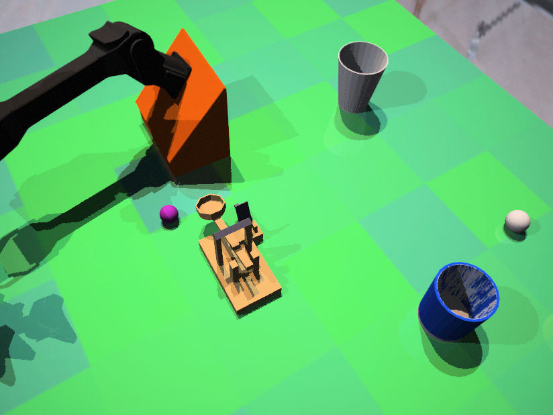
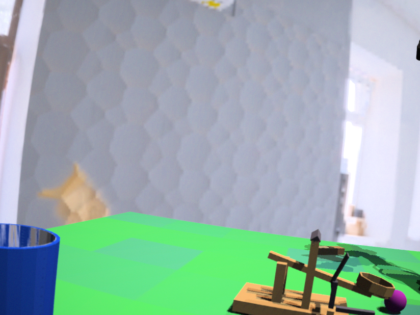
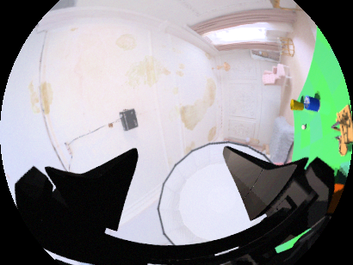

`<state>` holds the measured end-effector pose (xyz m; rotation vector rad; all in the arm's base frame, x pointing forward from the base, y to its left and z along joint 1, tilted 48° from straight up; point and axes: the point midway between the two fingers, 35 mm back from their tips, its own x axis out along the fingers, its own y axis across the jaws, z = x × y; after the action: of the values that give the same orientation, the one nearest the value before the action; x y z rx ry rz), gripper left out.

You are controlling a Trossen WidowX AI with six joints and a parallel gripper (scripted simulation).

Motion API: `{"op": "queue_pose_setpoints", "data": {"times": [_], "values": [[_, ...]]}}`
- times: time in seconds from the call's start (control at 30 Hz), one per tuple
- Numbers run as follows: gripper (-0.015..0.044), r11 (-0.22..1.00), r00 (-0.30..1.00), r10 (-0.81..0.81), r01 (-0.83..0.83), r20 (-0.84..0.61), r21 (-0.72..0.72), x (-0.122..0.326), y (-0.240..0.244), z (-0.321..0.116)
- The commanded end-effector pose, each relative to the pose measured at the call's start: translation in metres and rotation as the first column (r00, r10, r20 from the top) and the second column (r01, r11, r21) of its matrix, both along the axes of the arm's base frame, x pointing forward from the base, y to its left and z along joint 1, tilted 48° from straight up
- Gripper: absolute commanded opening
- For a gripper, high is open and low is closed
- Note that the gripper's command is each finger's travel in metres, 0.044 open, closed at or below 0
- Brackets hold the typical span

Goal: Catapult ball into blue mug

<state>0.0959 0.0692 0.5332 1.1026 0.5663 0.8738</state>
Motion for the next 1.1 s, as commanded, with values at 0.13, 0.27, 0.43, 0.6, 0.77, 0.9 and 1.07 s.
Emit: {"op": "queue_pose_setpoints", "data": {"times": [0.13, 0.27, 0.43, 0.6, 0.77, 0.9, 1.07], "values": [[0.0440, 0.977, 0.994, -0.096, 0.105, 0.057, -0.186, 0.000, 0.050, -0.020], [0.0440, 0.948, 0.984, -0.155, 0.174, 0.088, -0.265, 0.007, 0.070, -0.029], [0.0440, 0.898, 0.967, -0.222, 0.253, 0.124, -0.361, 0.022, 0.091, -0.044], [0.0440, 0.823, 0.945, -0.284, 0.326, 0.161, -0.465, 0.041, 0.109, -0.063], [0.0440, 0.729, 0.921, -0.338, 0.386, 0.194, -0.566, 0.065, 0.121, -0.085], [0.0440, 0.654, 0.905, -0.367, 0.414, 0.213, -0.633, 0.084, 0.128, -0.102], [0.0440, 0.559, 0.889, -0.398, 0.431, 0.227, -0.708, 0.109, 0.132, -0.125]]}}
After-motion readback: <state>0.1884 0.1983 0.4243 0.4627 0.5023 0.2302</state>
